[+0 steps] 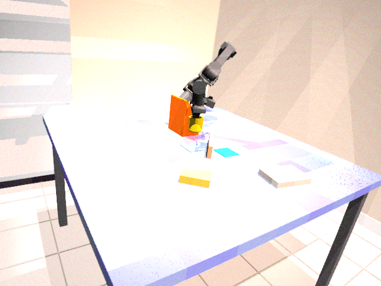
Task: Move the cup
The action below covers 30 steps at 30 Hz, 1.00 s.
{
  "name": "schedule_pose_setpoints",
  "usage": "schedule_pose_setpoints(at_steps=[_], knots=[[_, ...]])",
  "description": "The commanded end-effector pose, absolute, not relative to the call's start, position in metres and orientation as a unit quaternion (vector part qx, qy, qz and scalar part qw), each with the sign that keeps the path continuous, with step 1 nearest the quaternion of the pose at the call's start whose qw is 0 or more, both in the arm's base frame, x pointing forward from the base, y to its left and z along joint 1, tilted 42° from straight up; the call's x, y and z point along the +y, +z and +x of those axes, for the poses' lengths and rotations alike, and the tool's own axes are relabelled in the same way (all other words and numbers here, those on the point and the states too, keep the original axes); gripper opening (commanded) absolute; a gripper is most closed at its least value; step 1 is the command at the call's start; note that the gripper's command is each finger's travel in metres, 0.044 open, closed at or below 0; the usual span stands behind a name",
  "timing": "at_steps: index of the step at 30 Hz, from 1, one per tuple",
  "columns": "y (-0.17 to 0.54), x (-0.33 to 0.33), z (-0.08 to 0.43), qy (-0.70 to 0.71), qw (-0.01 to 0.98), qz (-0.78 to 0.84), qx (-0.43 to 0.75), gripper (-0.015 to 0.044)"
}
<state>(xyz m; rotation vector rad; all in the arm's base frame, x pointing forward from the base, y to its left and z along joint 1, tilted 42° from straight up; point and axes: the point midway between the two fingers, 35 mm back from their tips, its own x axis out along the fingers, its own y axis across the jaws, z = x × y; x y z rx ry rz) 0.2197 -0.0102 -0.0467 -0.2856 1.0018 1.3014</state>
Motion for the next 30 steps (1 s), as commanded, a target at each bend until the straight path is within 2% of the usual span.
schedule_pose_setpoints(at_steps=[1, 30], knots=[[-0.046, -0.009, 0.221, 0.577, 0.673, -0.126, 0.445, 0.0], [-0.01, 0.033, 0.261, 0.578, 0.673, -0.129, 0.444, 0.0]])
